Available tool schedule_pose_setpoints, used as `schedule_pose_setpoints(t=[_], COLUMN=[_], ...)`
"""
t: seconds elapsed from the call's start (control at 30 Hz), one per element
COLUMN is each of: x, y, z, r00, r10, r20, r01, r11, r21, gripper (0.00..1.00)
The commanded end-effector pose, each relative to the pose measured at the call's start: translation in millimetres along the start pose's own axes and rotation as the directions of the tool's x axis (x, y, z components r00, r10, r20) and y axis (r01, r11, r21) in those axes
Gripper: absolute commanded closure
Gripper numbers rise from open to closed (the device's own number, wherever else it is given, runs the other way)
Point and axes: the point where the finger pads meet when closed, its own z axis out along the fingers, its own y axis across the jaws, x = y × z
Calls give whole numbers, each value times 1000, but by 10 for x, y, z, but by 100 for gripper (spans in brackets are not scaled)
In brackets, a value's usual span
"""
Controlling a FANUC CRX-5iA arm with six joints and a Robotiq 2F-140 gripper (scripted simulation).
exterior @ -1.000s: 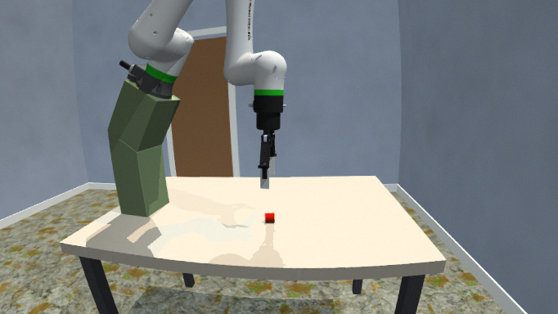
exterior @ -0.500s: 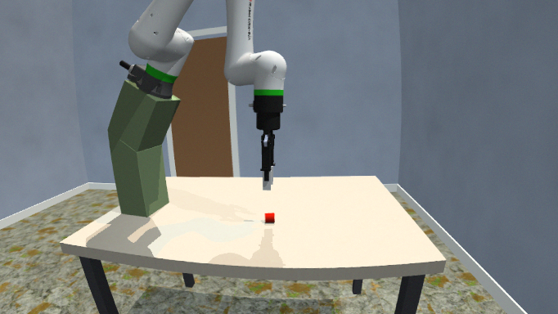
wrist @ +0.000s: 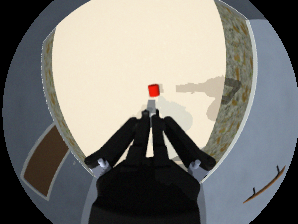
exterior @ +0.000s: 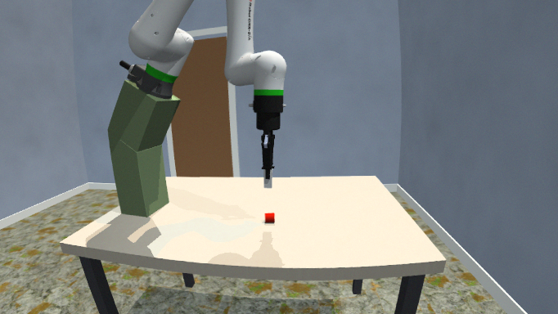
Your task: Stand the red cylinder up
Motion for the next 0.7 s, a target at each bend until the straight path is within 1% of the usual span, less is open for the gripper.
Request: schedule_pose_setpoints(t=[0.0, 0.2, 0.23, 0.67], x=[-3, -3, -3, -3], y=[-2, -2, -2, -2], z=[5, 5, 5, 5], r00=[999, 999, 999, 998], r10=[-1, -1, -1, 39], r20=[-50, -50, -50, -51], r01=[-1, -1, -1, -40], r11=[1000, 1000, 1000, 999], r21=[-30, -30, -30, -28], gripper=[100, 100, 0, 0])
